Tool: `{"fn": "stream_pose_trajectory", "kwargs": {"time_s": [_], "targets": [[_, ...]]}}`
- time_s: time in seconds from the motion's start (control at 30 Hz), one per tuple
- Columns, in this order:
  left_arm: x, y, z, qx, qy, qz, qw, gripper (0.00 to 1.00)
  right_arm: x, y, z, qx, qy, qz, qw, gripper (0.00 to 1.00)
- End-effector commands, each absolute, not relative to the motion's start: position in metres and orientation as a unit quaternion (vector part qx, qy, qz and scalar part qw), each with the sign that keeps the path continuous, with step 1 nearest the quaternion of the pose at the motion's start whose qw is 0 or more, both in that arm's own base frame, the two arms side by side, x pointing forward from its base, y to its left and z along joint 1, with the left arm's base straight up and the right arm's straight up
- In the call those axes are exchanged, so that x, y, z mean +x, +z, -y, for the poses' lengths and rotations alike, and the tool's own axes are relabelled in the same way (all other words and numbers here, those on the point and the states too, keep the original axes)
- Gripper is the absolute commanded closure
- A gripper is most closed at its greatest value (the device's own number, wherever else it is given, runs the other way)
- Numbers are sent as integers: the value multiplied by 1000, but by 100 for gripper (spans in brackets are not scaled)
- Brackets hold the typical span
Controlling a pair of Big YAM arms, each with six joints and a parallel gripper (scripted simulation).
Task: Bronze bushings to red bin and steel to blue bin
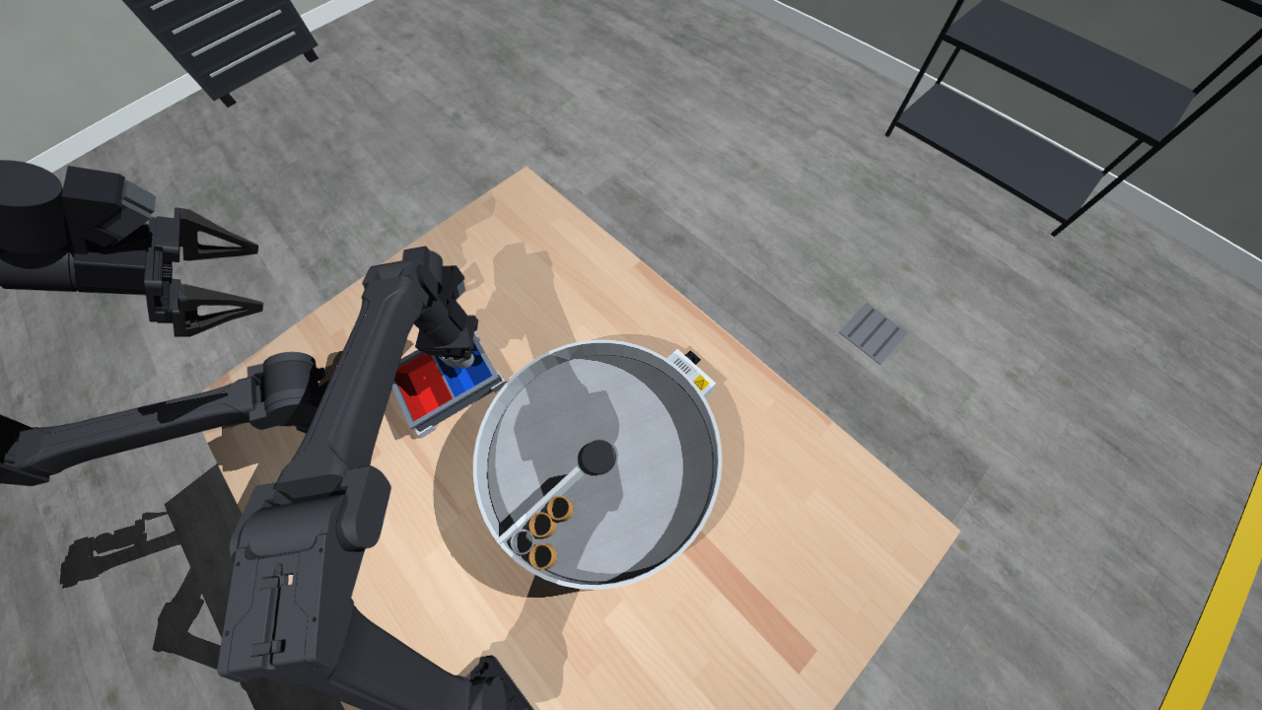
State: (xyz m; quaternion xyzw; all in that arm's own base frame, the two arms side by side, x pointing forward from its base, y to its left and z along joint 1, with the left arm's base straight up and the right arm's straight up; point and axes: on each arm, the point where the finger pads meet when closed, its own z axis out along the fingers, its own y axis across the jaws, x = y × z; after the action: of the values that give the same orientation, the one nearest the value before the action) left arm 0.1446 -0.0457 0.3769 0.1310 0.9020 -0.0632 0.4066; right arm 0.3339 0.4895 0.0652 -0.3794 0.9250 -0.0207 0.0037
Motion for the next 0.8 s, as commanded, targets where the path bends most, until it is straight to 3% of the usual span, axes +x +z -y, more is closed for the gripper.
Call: {"fn": "stream_pose_trajectory", "kwargs": {"time_s": [0.0,0.77], "targets": [[144,405,44,131,-64,-893,426,0,334,45,-501,-377,-19,-926,8,100],[143,396,45,136,-64,-893,424,0,341,50,-501,-378,-12,-925,18,100]]}}
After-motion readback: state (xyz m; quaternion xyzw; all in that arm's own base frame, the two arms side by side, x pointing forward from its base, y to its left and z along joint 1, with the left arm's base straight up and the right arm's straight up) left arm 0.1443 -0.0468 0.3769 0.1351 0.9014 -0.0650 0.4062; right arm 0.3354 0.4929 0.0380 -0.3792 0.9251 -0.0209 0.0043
